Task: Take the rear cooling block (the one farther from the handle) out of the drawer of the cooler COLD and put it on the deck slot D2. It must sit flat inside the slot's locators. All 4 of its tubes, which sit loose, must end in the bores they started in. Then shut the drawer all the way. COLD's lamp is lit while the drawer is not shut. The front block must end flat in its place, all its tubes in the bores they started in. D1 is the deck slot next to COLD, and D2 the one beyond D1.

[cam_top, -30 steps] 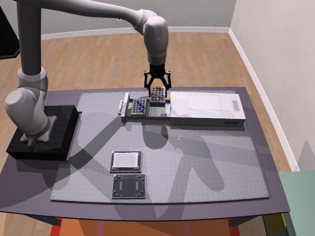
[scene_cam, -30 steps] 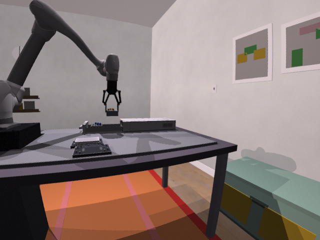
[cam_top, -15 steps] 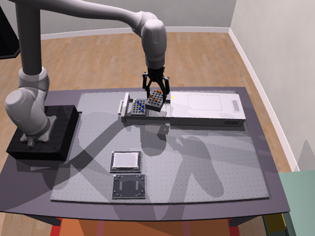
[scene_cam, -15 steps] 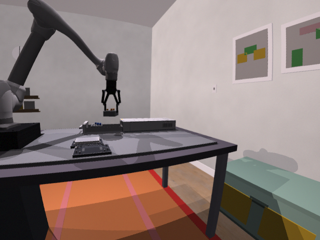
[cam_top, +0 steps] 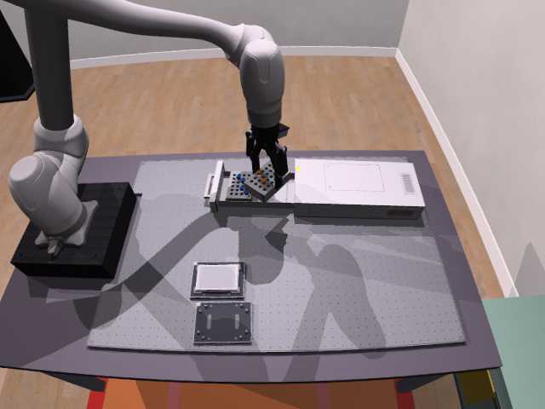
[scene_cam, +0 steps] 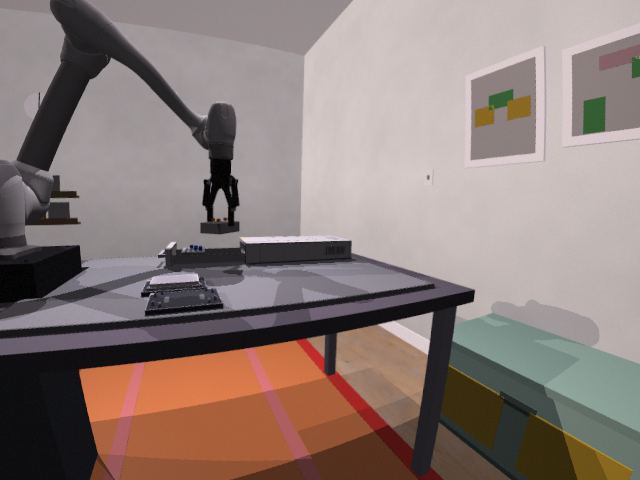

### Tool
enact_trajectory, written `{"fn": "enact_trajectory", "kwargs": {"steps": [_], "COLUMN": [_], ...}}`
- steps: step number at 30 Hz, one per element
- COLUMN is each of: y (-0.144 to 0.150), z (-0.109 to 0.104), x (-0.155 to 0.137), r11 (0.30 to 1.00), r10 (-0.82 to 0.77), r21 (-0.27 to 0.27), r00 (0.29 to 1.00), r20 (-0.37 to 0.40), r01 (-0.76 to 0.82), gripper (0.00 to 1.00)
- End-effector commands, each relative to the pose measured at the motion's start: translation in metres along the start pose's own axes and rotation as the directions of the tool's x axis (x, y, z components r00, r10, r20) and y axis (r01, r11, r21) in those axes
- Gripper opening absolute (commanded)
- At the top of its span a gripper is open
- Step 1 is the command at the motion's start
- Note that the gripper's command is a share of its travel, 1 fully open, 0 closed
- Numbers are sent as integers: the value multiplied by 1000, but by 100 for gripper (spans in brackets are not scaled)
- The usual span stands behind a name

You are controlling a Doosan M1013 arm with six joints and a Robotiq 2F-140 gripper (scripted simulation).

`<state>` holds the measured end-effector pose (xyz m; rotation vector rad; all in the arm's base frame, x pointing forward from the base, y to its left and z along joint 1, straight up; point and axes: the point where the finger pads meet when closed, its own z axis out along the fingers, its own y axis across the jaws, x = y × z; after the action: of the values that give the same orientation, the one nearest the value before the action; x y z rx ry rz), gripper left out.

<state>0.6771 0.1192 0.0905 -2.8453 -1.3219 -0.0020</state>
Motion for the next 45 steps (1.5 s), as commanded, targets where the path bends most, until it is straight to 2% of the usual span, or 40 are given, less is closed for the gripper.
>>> {"fn": "enact_trajectory", "kwargs": {"steps": [1,9,20,22,33,45], "y": [4,10,22,22,33,43], "z": [-1,-1,-1,-1,-1,-1], "x": [-9,-24,-51,-51,-78,-102], "r11": [995,965,849,849,660,660], "r10": [104,261,529,529,751,751], "r21": [-3,-3,-3,-3,-2,-2], "r00": [995,965,849,849,660,660], "r20": [0,0,-1,-1,-2,-2], "r01": [-104,-261,-529,-529,-751,-751], "gripper": [10,10,10,10,10,10]}}
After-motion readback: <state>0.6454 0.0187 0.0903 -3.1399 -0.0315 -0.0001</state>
